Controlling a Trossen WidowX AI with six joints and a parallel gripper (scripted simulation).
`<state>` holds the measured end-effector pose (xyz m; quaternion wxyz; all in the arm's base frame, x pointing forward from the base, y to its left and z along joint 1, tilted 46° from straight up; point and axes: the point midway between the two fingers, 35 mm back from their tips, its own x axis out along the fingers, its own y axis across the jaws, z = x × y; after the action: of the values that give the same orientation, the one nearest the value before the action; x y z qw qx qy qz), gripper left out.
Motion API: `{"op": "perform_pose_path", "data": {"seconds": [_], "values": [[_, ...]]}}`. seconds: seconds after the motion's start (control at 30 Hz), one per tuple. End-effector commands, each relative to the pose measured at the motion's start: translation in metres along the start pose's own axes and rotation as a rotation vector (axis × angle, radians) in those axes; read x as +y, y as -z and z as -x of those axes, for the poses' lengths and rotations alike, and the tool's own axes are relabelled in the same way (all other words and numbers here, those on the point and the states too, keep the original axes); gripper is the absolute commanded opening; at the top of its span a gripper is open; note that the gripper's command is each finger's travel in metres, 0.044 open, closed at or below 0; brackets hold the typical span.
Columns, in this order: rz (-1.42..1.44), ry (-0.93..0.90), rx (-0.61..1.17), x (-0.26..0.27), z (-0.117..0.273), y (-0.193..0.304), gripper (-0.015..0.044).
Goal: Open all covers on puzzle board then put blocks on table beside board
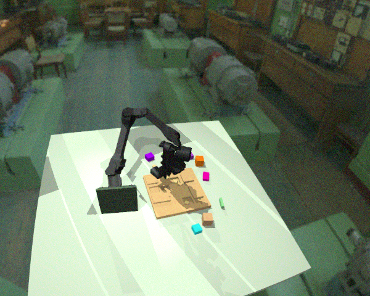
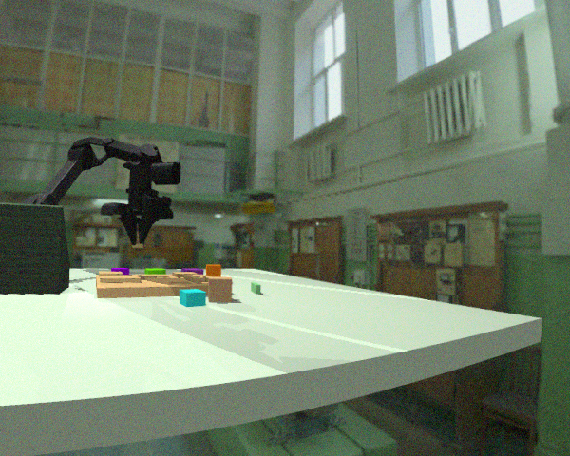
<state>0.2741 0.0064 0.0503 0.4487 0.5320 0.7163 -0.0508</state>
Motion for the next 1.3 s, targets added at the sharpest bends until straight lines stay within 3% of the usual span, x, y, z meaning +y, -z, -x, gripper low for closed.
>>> {"op": "perform_pose_path", "data": {"seconds": [0.0, 1.27], "values": [[0.001, 0.008, -0.007, 0.007, 0.002, 0.013, 0.0080], [-0.001, 0.008, -0.013, 0.038, 0.002, 0.159, 0.0080]]}}
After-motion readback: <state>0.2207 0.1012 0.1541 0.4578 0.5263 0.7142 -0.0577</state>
